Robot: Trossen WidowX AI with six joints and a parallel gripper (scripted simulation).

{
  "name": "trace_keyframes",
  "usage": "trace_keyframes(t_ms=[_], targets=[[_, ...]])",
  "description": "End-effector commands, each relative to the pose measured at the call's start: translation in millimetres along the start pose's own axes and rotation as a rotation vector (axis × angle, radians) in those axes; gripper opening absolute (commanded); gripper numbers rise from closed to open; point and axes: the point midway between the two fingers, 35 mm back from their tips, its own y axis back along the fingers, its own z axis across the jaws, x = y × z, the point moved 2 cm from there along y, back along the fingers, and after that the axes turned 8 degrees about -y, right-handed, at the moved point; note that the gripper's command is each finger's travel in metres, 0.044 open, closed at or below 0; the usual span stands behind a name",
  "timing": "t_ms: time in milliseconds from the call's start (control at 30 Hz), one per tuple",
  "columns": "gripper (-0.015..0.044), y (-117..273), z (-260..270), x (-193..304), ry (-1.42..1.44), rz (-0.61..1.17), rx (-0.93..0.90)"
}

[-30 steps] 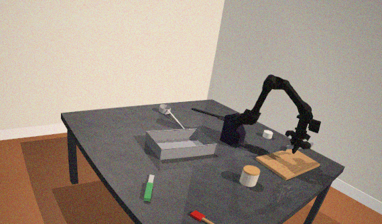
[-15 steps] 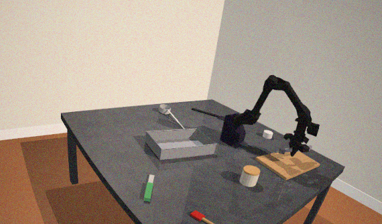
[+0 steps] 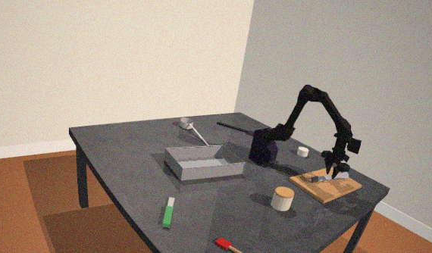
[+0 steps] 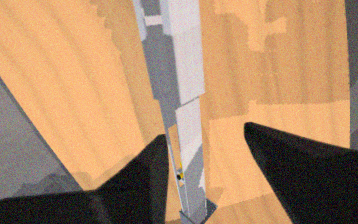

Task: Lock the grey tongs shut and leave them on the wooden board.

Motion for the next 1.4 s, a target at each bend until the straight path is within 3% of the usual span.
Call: trace_keyframes(t_ms=[0, 167, 533, 967, 1367], targets=[[0.0323, 0, 0, 0, 0.000, 0.000, 0.000], [0.0440, 0, 0, 0, 0.000, 0.000, 0.000], [0.0440, 14, -32, 55, 0.014, 0.045, -0.043], [0.0440, 70, -55, 126, 0.020, 0.023, -0.022], [0.0440, 116, -54, 129, 0.016, 0.023, -0.001]])
